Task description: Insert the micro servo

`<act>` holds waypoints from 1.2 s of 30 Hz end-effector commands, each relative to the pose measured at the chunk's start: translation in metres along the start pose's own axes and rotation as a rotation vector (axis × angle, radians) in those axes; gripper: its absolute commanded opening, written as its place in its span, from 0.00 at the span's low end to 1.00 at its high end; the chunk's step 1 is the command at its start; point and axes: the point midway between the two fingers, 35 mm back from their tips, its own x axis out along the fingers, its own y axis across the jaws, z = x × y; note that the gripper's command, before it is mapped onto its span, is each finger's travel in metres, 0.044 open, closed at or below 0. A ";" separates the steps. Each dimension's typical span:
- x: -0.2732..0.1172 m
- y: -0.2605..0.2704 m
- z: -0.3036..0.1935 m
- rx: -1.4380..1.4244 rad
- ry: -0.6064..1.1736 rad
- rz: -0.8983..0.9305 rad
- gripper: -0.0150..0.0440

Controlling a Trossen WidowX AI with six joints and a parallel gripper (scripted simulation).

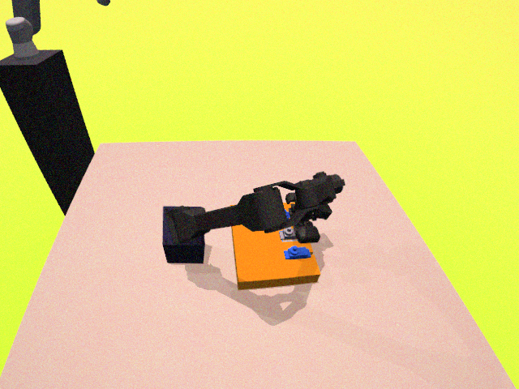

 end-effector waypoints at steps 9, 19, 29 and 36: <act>-0.035 0.000 -0.004 -0.005 -0.001 0.001 0.57; -0.090 0.004 -0.089 -0.012 0.000 0.008 0.97; -0.099 0.001 -0.110 -0.009 0.003 0.004 1.00; -0.142 0.001 -0.109 -0.015 0.000 0.001 1.00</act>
